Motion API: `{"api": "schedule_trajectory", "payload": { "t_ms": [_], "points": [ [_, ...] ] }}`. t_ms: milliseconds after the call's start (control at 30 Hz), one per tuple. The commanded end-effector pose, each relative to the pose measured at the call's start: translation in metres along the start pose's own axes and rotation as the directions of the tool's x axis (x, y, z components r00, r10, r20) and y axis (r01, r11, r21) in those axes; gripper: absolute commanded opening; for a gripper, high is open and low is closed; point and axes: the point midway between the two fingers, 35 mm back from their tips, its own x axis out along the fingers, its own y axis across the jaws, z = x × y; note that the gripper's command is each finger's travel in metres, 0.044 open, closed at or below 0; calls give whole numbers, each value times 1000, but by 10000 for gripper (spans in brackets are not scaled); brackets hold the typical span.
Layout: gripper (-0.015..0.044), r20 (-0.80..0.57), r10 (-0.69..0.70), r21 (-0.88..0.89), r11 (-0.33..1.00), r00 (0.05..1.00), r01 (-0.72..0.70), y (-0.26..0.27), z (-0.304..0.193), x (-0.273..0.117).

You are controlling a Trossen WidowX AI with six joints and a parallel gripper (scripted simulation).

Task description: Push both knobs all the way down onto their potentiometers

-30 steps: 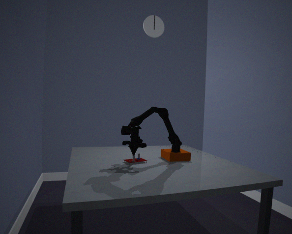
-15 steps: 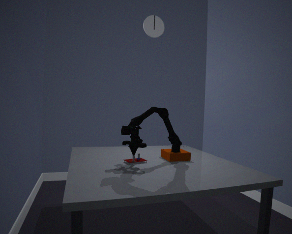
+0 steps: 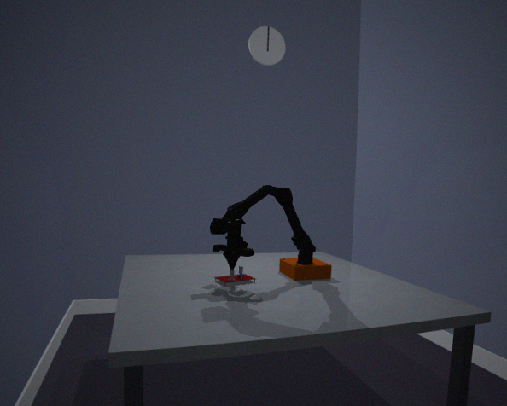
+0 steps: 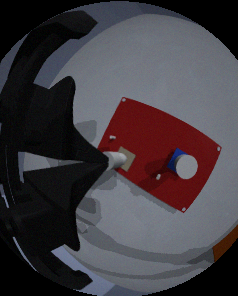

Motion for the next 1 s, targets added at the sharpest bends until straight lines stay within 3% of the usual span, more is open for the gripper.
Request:
{"api": "schedule_trajectory", "payload": {
  "t_ms": [0, 967],
  "points": [
    [0, 9, 1, 3, 1000, 1000, -1, 1, 0, 12],
    [0, 9, 1, 3, 1000, 1000, -1, 1, 0, 14]
  ]
}}
